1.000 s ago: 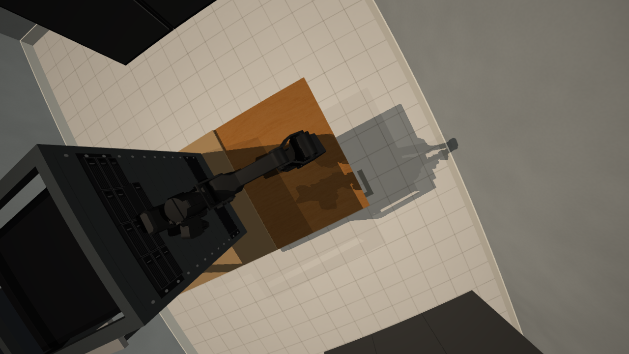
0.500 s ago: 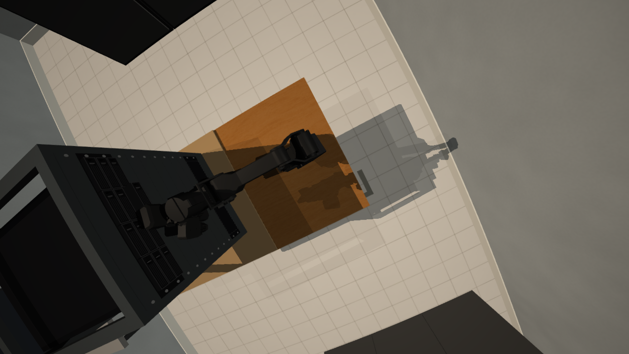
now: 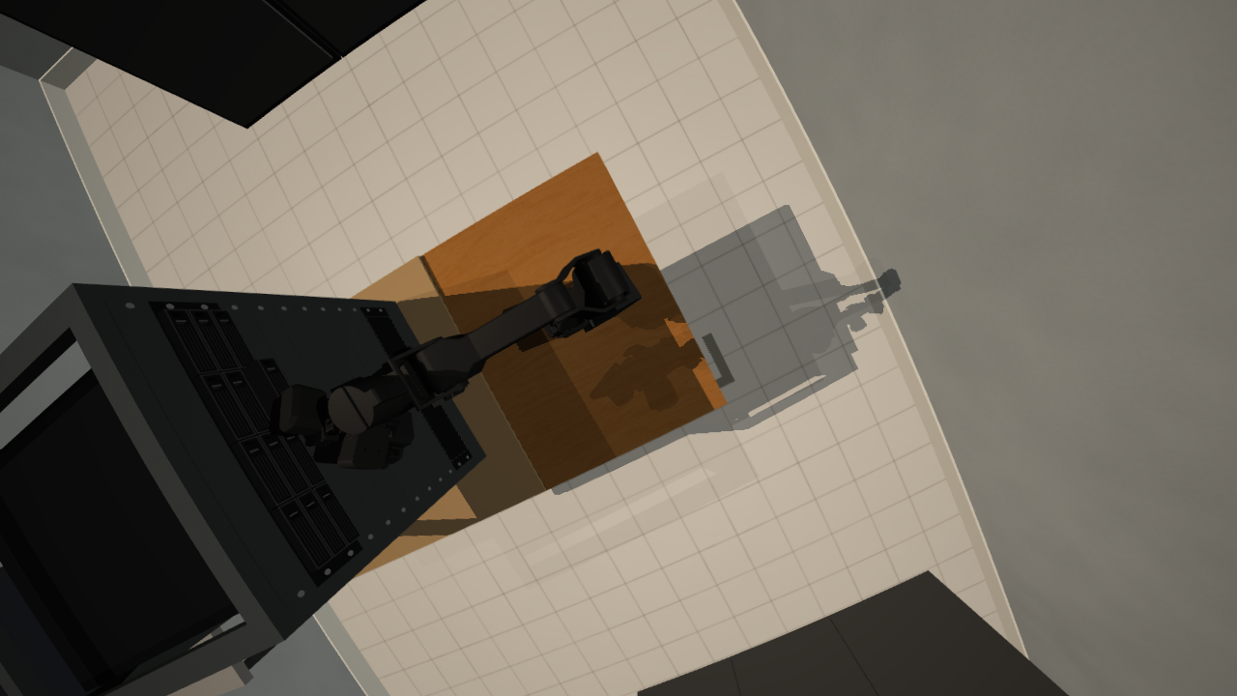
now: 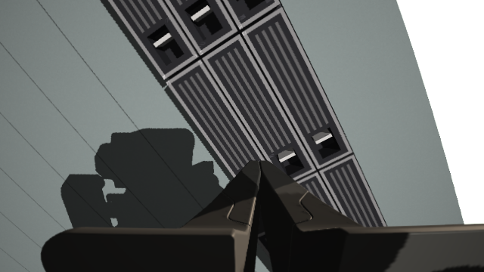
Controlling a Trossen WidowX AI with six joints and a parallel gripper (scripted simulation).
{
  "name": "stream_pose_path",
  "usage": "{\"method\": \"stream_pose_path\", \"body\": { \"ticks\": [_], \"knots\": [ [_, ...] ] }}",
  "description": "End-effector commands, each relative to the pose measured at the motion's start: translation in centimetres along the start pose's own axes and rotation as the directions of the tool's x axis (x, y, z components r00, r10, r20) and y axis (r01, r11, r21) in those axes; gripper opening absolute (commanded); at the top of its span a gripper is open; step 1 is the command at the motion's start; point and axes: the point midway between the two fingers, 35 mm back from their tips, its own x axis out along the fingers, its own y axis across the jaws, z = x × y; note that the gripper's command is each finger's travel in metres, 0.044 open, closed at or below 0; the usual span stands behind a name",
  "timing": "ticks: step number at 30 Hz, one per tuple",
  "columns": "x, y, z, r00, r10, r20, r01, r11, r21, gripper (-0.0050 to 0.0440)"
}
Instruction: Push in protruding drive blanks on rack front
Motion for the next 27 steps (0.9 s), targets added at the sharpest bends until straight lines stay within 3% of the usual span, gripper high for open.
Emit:
{"method": "stream_pose_path", "body": {
  "ticks": [1, 12, 21, 23, 27],
  "knots": [
    [-0.7, -0.4, 0.3, 1.000, -0.011, 0.011, 0.009, 0.993, 0.118, -0.0050],
    [-1.4, -0.4, 0.4, 1.000, -0.012, 0.011, 0.006, 0.919, 0.393, -0.0050],
    [-2.2, -0.4, 0.5, 1.000, -0.012, 0.012, 0.002, 0.750, 0.661, -0.0050],
    [-2.2, -0.4, 0.5, 1.000, -0.012, 0.012, 0.002, 0.750, 0.661, -0.0050],
    [-2.6, -0.4, 0.6, 1.000, -0.013, 0.012, -0.001, 0.644, 0.765, -0.0050]
  ]
}}
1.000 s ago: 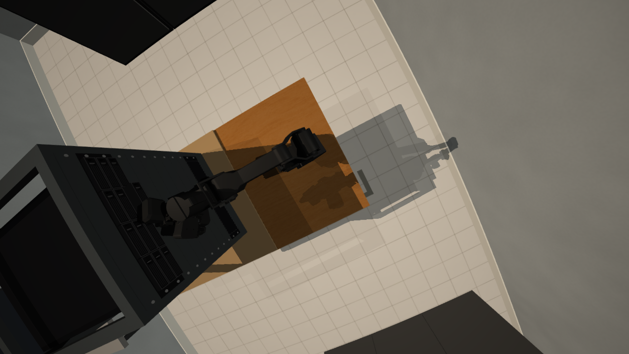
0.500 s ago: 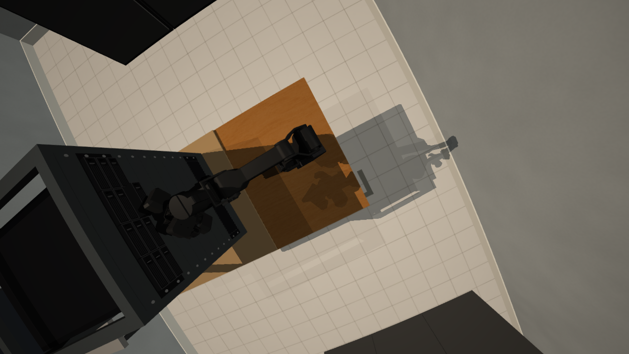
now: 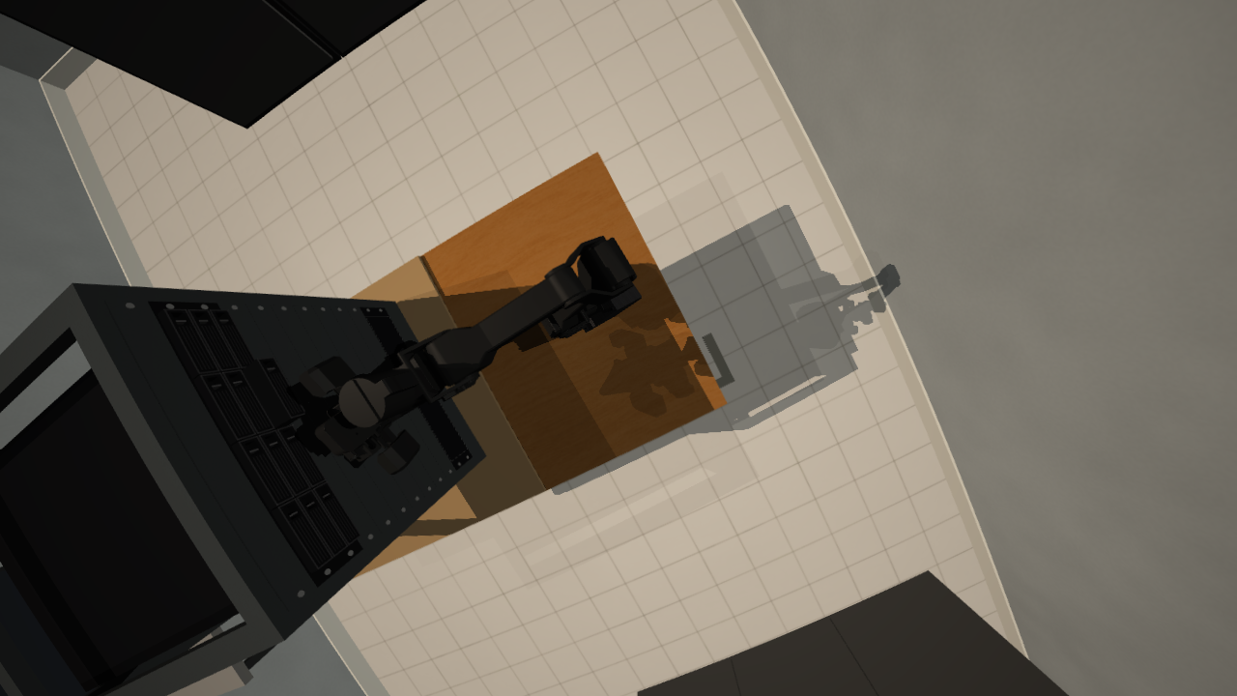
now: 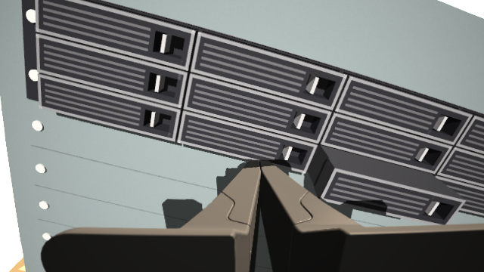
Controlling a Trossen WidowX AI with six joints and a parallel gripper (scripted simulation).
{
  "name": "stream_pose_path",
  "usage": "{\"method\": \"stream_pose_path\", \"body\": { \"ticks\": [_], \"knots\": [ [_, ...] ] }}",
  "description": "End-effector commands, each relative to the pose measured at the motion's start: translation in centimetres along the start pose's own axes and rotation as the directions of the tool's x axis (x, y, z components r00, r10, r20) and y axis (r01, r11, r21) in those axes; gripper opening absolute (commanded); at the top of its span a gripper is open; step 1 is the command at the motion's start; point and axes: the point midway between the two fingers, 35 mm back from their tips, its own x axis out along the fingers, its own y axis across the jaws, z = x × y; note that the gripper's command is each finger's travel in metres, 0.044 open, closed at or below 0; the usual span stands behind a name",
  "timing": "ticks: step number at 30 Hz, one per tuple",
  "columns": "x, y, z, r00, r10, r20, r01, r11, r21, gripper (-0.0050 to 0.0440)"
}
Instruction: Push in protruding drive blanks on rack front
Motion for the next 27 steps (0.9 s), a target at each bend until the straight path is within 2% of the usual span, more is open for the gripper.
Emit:
{"method": "stream_pose_path", "body": {
  "ticks": [1, 11, 13, 27],
  "knots": [
    [-0.7, -0.1, 0.4, 1.000, 0.004, 0.014, -0.006, 0.989, 0.147, -0.0050],
    [-1.6, -0.1, 0.4, 1.000, 0.004, 0.015, -0.011, 0.867, 0.498, -0.0050],
    [-1.6, -0.1, 0.4, 1.000, 0.004, 0.015, -0.011, 0.867, 0.498, -0.0050],
    [-2.8, -0.1, 0.4, 1.000, 0.003, 0.016, -0.016, 0.530, 0.848, -0.0050]
  ]
}}
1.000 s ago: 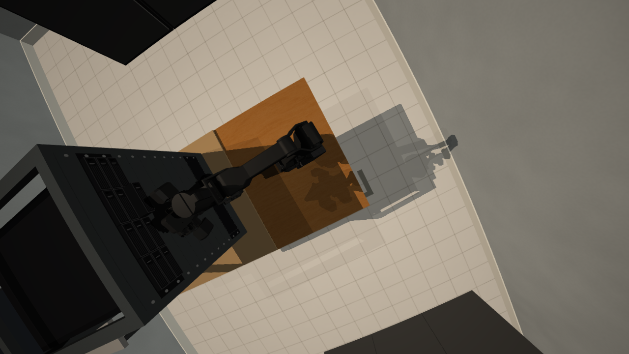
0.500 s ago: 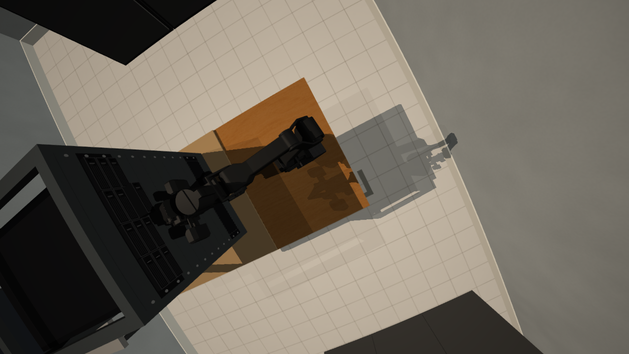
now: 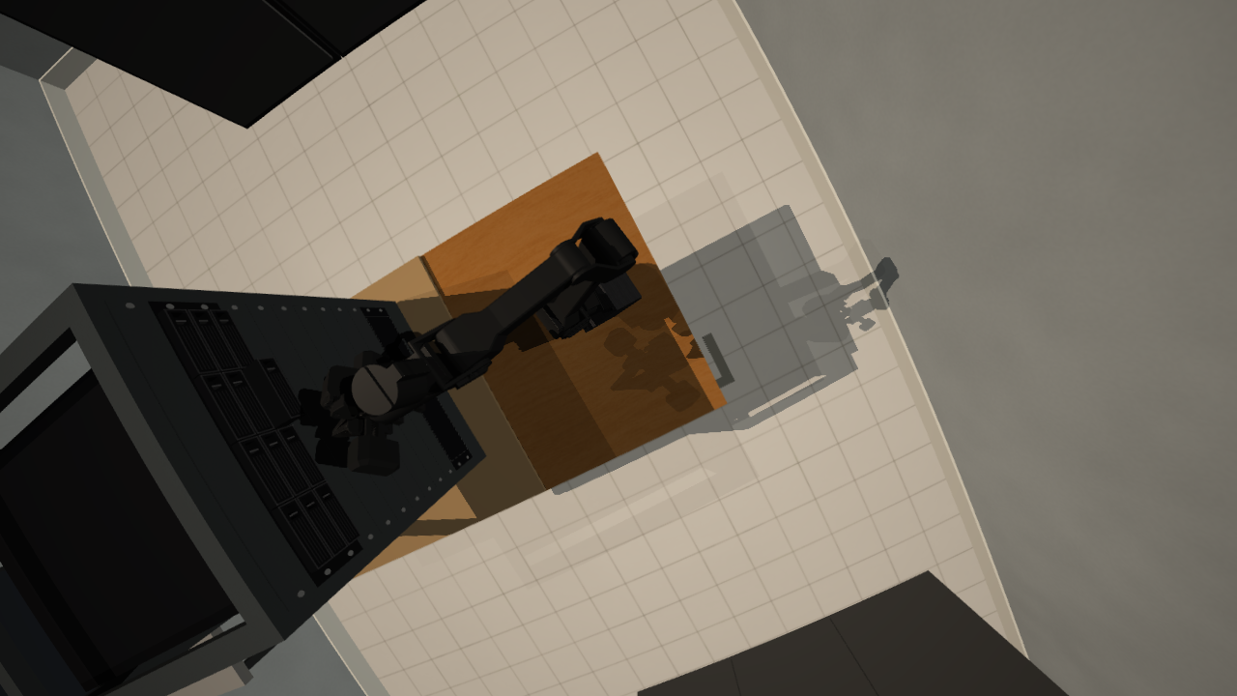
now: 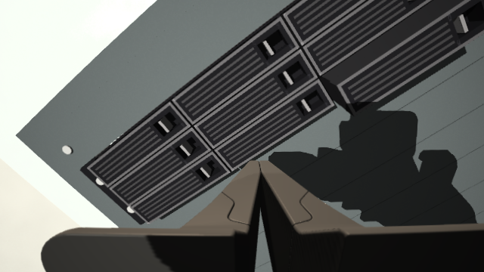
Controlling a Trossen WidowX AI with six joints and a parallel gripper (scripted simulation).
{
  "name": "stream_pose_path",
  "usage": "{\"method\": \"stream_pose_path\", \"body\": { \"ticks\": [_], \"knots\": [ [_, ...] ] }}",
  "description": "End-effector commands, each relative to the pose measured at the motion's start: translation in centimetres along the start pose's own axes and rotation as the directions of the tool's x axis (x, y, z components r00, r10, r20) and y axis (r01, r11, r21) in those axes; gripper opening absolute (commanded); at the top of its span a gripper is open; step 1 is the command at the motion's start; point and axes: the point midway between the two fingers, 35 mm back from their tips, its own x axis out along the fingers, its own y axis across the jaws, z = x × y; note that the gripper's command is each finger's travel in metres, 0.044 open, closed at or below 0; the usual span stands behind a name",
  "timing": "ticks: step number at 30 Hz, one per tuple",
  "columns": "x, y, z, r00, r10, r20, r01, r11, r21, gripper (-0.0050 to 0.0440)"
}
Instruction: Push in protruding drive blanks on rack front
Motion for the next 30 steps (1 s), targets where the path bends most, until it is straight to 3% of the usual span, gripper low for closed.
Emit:
{"method": "stream_pose_path", "body": {
  "ticks": [1, 18, 30],
  "knots": [
    [-0.6, 0.1, 0.2, 1.000, 0.012, 0.003, -0.012, 0.989, 0.149, -0.0050],
    [-1.6, 0.0, 0.2, 1.000, 0.013, 0.003, -0.012, 0.843, 0.537, -0.0050],
    [-2.1, 0.0, 0.2, 1.000, 0.013, 0.004, -0.012, 0.724, 0.690, -0.0050]
  ]
}}
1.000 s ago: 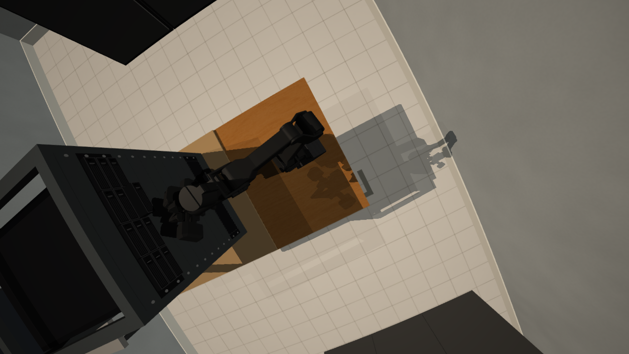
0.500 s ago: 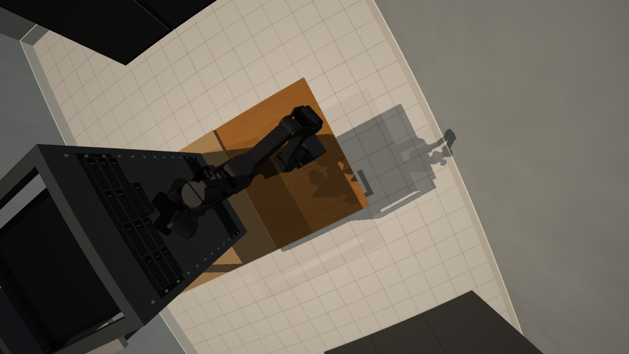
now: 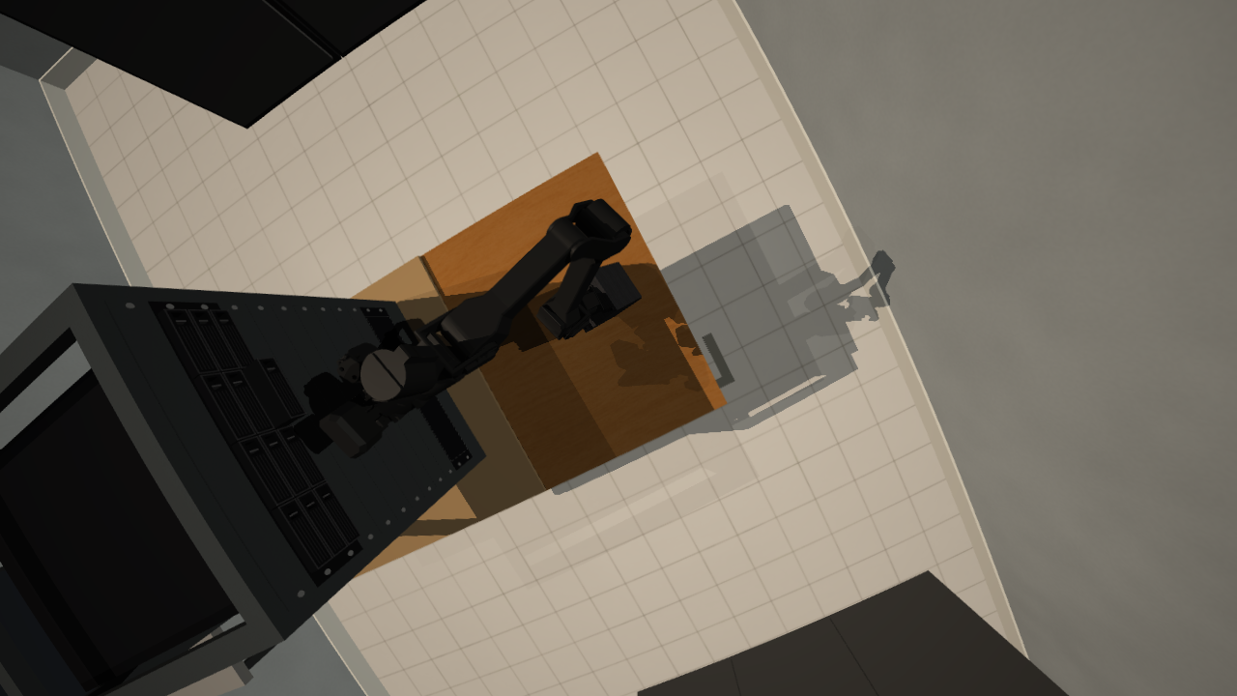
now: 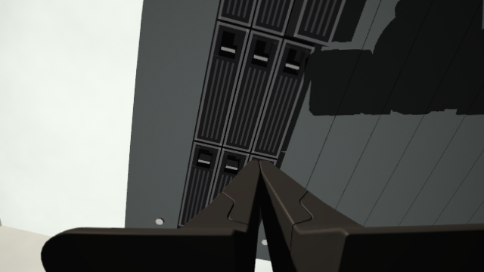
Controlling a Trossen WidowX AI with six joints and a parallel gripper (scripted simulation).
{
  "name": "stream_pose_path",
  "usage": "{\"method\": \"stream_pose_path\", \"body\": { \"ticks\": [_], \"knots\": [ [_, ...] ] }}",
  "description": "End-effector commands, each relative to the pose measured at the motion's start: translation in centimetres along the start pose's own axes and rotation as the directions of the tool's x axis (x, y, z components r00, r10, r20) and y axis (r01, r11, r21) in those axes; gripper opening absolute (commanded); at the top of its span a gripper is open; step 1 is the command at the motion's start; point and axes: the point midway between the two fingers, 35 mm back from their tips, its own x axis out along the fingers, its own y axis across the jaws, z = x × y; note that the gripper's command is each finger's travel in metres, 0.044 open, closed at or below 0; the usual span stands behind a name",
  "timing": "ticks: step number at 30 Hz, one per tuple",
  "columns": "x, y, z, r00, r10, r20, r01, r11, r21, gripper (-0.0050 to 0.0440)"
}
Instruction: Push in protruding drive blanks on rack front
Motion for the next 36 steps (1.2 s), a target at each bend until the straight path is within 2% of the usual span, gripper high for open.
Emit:
{"method": "stream_pose_path", "body": {
  "ticks": [1, 18, 36],
  "knots": [
    [-0.40, 0.14, 0.12, 1.000, 0.005, 0.005, -0.006, 0.997, 0.079, -0.0050],
    [-0.75, 0.10, 0.14, 1.000, 0.005, 0.005, -0.006, 0.974, 0.225, -0.0050],
    [-0.82, 0.09, 0.15, 1.000, 0.005, 0.005, -0.007, 0.968, 0.252, -0.0050]
  ]
}}
